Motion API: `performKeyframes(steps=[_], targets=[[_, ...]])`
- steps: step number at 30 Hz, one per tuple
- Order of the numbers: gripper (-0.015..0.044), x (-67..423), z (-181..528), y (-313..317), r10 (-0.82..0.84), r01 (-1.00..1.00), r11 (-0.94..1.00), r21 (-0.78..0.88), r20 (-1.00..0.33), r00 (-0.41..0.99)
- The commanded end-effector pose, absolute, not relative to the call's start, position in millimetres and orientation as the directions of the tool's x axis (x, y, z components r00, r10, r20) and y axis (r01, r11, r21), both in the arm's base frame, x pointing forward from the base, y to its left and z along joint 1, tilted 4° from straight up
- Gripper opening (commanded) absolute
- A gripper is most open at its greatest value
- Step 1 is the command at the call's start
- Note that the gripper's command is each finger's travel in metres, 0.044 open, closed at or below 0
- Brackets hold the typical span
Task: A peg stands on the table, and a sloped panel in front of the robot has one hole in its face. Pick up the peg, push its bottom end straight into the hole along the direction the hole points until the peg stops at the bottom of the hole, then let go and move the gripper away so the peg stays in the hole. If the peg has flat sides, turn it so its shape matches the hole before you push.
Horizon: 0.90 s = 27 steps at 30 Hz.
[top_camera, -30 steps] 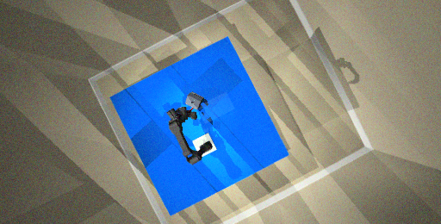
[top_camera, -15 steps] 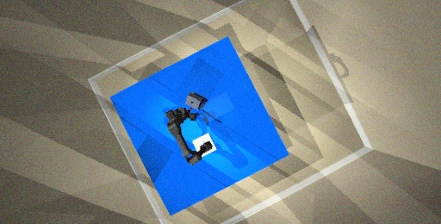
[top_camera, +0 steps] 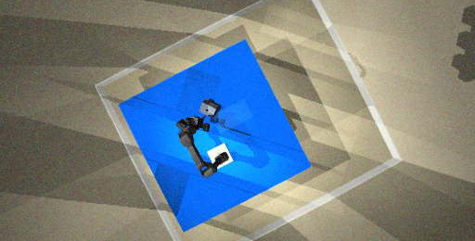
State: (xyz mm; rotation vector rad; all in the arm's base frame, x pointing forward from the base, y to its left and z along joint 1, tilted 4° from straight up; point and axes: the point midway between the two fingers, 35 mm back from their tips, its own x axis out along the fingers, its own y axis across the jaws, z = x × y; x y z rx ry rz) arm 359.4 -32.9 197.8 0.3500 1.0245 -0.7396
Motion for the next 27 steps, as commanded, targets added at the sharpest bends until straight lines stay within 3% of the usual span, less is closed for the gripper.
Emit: performKeyframes(steps=[1, 27], targets=[[0.0, 360.7, 200.2, -30.7, -0.398, 0.727, 0.685, -0.045, -0.859, 0.321], [0.0, 383.0, 167.2, -39.0, -0.417, 0.819, 0.569, 0.072, -0.834, 0.362]])
